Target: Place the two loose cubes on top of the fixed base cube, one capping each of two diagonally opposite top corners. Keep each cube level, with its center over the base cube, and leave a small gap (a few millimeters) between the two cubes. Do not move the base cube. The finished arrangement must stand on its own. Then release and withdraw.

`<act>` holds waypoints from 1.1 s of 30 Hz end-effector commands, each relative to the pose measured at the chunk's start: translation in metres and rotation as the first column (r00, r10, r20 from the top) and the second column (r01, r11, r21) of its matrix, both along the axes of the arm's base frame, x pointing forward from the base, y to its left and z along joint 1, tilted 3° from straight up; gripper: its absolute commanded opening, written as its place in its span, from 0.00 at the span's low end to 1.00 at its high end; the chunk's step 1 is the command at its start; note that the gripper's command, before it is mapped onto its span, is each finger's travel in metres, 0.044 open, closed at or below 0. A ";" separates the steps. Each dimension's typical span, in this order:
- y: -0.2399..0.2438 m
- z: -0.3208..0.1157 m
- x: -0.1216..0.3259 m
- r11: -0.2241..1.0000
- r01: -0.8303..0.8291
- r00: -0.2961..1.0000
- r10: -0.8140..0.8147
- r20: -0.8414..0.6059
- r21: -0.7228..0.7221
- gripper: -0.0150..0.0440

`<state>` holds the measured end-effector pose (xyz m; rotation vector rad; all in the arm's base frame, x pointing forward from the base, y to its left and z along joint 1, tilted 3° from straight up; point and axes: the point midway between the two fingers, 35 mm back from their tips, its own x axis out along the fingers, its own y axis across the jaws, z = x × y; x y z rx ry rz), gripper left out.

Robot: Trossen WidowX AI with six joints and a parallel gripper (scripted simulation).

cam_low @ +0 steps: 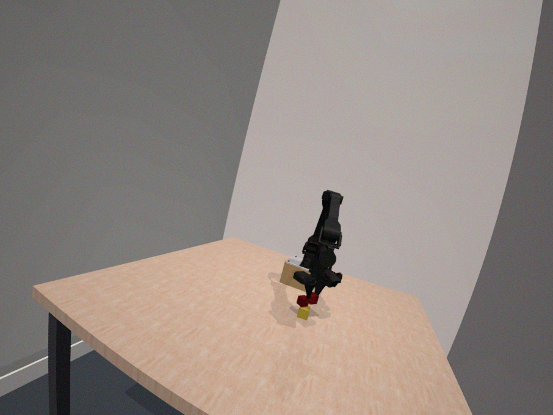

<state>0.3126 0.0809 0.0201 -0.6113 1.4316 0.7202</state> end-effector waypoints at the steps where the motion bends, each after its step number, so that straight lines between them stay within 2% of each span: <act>1: 0.000 -0.002 -0.001 1.000 0.005 1.000 -0.005 -0.003 0.003 0.43; 16: 0.003 -0.030 0.001 0.999 -0.032 0.999 0.032 -0.001 -0.022 0.43; 33: 0.003 -0.031 0.001 0.999 -0.029 1.000 0.029 -0.001 -0.023 0.43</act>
